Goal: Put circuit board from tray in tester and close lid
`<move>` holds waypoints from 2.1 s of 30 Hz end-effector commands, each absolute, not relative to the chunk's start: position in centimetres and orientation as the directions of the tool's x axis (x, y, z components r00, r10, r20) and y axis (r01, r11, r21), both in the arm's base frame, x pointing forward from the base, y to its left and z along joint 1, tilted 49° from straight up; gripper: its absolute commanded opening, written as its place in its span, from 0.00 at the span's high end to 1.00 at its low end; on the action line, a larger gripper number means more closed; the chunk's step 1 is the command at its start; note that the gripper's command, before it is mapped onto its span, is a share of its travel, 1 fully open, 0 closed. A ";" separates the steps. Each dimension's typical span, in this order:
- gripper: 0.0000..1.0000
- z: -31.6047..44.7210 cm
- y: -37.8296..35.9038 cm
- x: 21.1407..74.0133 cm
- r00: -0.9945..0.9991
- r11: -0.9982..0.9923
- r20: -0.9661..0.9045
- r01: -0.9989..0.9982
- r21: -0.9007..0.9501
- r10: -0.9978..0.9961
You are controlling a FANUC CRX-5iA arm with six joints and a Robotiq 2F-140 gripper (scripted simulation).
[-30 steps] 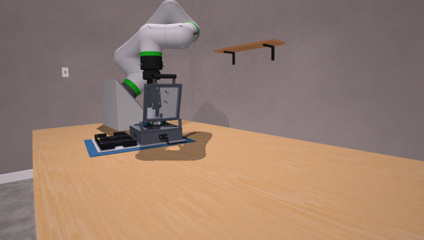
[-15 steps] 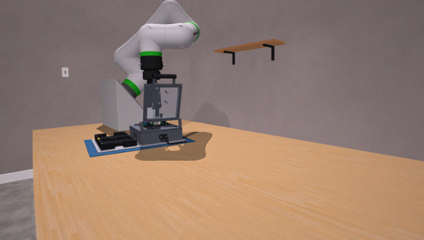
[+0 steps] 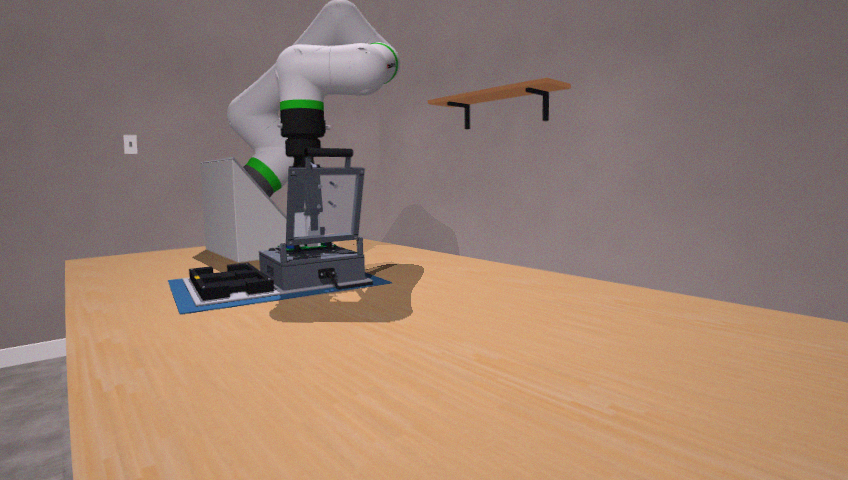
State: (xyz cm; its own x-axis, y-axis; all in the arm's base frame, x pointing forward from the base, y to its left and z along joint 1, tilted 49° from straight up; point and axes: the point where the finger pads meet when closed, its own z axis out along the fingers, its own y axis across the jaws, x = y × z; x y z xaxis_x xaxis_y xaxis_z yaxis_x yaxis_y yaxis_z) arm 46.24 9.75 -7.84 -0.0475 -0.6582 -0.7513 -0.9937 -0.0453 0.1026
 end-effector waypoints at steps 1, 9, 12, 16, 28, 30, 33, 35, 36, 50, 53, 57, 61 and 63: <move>0.42 -7.4 9.3 46.3 -0.048 -0.045 -0.751 -0.994 0.102 -0.658; 0.42 -5.7 7.2 46.6 -0.048 -0.045 -0.751 -0.994 0.102 -0.658; 0.42 -5.1 6.5 46.7 -0.048 -0.045 -0.751 -0.994 0.102 -0.658; 0.42 -4.1 5.4 46.8 -0.048 -0.045 -0.751 -0.994 0.102 -0.658; 0.42 0.7 -0.1 47.6 -0.048 -0.045 -0.751 -0.994 0.102 -0.658; 0.42 0.7 -0.1 47.6 -0.048 -0.045 -0.751 -0.994 0.102 -0.658; 0.42 1.8 -1.4 47.8 -0.048 -0.045 -0.751 -0.994 0.102 -0.658; 0.42 2.6 -2.3 47.9 -0.048 -0.045 -0.751 -0.994 0.102 -0.658; 0.42 2.9 -2.7 47.9 -0.048 -0.045 -0.751 -0.994 0.102 -0.658; 0.42 6.0 -6.2 48.4 -0.048 -0.045 -0.751 -0.994 0.102 -0.658; 0.42 6.4 -6.7 48.5 -0.048 -0.045 -0.751 -0.994 0.102 -0.658; 0.42 6.8 -7.1 48.5 -0.048 -0.045 -0.751 -0.994 0.102 -0.658; 0.42 7.0 -7.4 48.6 -0.048 -0.045 -0.751 -0.994 0.102 -0.658; 0.42 7.1 -7.4 48.6 -0.048 -0.045 -0.751 -0.994 0.102 -0.658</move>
State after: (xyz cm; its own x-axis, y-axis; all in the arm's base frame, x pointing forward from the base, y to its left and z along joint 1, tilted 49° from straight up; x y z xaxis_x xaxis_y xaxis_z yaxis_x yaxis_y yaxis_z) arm 48.54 -7.32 6.98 -0.0475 -0.6584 -0.7512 -0.9937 -0.0454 0.1026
